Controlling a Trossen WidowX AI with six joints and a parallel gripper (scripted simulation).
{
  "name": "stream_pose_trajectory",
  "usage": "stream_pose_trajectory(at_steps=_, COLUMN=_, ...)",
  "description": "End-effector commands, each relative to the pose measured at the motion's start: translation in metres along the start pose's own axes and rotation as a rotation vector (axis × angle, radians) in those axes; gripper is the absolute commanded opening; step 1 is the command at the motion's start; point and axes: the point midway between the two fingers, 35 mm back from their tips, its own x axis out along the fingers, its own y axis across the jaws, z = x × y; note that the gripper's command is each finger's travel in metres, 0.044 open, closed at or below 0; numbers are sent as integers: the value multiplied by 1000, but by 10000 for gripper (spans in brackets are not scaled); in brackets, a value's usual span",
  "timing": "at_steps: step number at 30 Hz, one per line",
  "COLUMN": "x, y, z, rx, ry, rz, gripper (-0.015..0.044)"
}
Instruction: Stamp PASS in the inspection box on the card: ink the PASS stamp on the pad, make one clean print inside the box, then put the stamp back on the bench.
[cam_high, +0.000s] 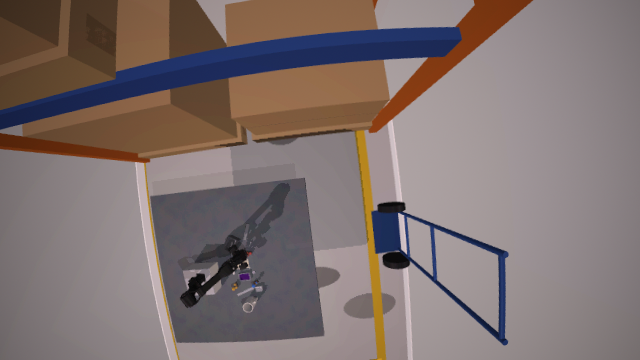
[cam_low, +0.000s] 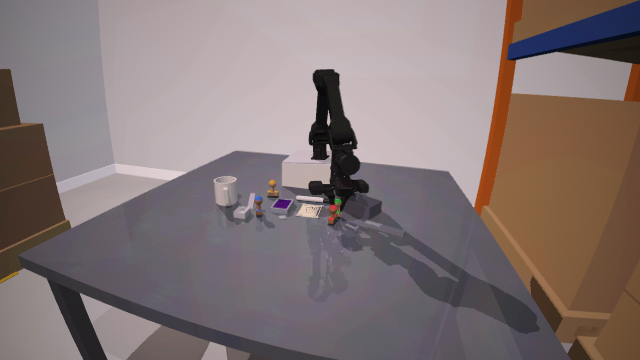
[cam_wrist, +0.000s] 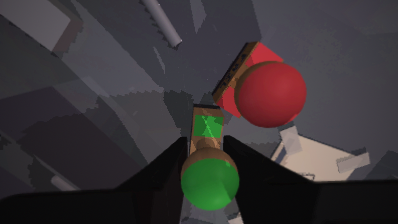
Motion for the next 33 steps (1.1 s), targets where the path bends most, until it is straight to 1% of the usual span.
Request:
stream_pose_trajectory(at_steps=1, x=-1, y=0, z=0, rx=0, ry=-1, rz=0, gripper=131)
stream_pose_trajectory(at_steps=5, x=-1, y=0, z=0, rx=0, ry=-1, rz=0, gripper=236)
stream_pose_trajectory(at_steps=6, x=-1, y=0, z=0, rx=0, ry=-1, rz=0, gripper=254)
stream_pose_trajectory(at_steps=9, x=-3, y=0, z=1, rx=0, ry=-1, rz=0, gripper=254)
stream_pose_trajectory(at_steps=10, x=-11, y=0, z=2, rx=-1, ry=-1, rz=0, gripper=254)
stream_pose_trajectory(at_steps=11, x=-24, y=0, z=4, rx=-1, ry=-1, rz=0, gripper=254)
stream_pose_trajectory(at_steps=15, x=-93, y=0, z=5, rx=-5, ry=-1, rz=-2, gripper=254)
stream_pose_trajectory(at_steps=17, x=-115, y=-1, z=1, rx=-6, ry=0, rz=-2, gripper=254)
stream_pose_trajectory(at_steps=33, x=-118, y=-1, z=1, rx=-6, ry=0, rz=-2, gripper=254)
